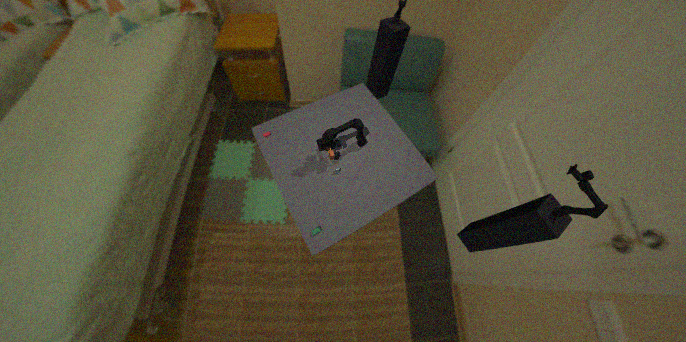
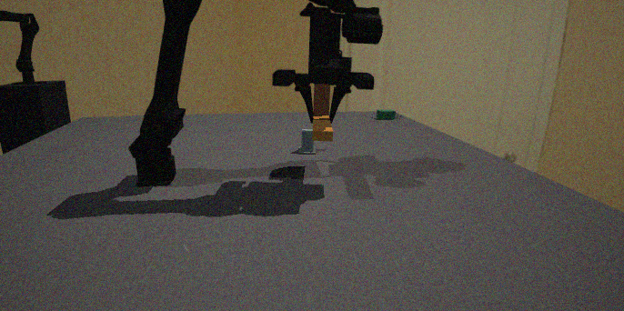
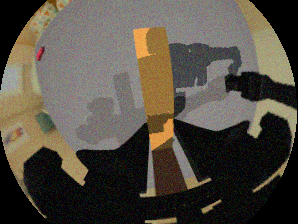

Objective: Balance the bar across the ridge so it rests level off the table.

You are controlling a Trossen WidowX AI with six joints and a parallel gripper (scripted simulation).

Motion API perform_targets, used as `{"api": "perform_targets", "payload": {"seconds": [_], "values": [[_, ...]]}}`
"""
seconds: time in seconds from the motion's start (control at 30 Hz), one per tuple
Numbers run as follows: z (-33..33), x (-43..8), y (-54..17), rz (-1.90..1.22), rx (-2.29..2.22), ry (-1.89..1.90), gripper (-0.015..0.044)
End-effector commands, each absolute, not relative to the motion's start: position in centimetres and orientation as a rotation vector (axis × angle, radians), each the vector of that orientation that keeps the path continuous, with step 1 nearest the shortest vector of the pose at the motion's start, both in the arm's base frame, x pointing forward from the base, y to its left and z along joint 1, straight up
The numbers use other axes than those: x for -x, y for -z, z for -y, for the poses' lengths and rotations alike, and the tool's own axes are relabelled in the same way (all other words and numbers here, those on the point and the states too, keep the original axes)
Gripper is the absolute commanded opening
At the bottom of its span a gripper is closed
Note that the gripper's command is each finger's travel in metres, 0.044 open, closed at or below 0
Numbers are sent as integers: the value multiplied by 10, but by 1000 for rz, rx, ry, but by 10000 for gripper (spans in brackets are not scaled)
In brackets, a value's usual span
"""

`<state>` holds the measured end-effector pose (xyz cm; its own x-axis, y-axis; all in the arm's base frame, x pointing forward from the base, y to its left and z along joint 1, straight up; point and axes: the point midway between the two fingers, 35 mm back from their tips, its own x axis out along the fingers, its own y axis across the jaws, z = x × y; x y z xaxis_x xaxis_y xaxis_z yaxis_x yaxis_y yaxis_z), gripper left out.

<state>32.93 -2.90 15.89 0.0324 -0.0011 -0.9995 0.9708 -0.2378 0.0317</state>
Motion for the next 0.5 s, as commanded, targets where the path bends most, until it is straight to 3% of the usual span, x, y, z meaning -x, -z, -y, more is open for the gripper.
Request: {"api": "perform_targets", "payload": {"seconds": [0.0,0.47], "values": [[14,-334,-160,-1062,-1402,1357,0],[-39,-340,-161,-1071,-1400,1349,0]]}}
